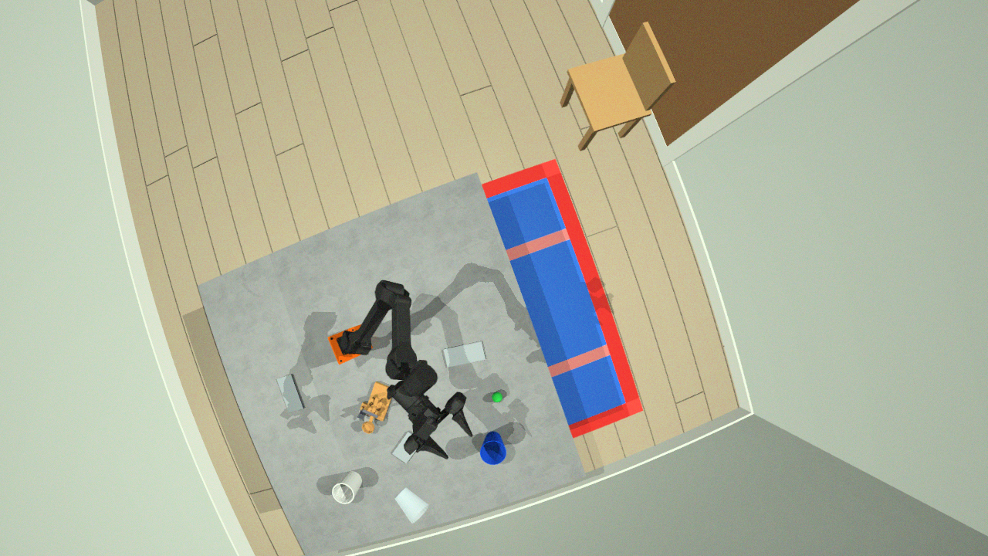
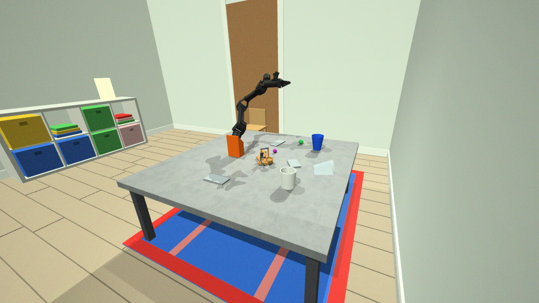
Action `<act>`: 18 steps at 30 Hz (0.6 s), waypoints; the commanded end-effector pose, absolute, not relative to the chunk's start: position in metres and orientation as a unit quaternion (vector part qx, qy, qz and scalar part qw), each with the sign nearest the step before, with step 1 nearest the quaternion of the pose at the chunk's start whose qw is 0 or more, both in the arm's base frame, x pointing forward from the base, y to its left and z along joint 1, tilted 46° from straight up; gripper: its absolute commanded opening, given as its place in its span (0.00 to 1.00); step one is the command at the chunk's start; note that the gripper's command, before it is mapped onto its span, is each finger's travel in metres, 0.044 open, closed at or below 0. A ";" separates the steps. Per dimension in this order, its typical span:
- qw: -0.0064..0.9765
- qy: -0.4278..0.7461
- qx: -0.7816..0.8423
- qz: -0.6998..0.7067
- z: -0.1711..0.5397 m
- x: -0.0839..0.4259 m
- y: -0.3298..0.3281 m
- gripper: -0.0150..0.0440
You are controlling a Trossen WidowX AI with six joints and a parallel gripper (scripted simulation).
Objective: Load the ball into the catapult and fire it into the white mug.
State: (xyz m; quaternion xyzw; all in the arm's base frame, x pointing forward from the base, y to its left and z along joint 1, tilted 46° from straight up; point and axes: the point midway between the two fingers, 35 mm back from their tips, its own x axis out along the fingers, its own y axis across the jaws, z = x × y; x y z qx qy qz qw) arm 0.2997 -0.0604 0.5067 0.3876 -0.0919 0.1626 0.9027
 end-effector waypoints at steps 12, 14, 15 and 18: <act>0.962 -0.022 0.250 0.105 0.442 0.341 -0.085 1.00; 0.970 -0.006 0.222 0.099 0.428 0.348 -0.089 1.00; 0.973 0.002 0.207 0.096 0.422 0.351 -0.090 1.00; 0.982 0.027 0.165 0.091 0.402 0.359 -0.095 1.00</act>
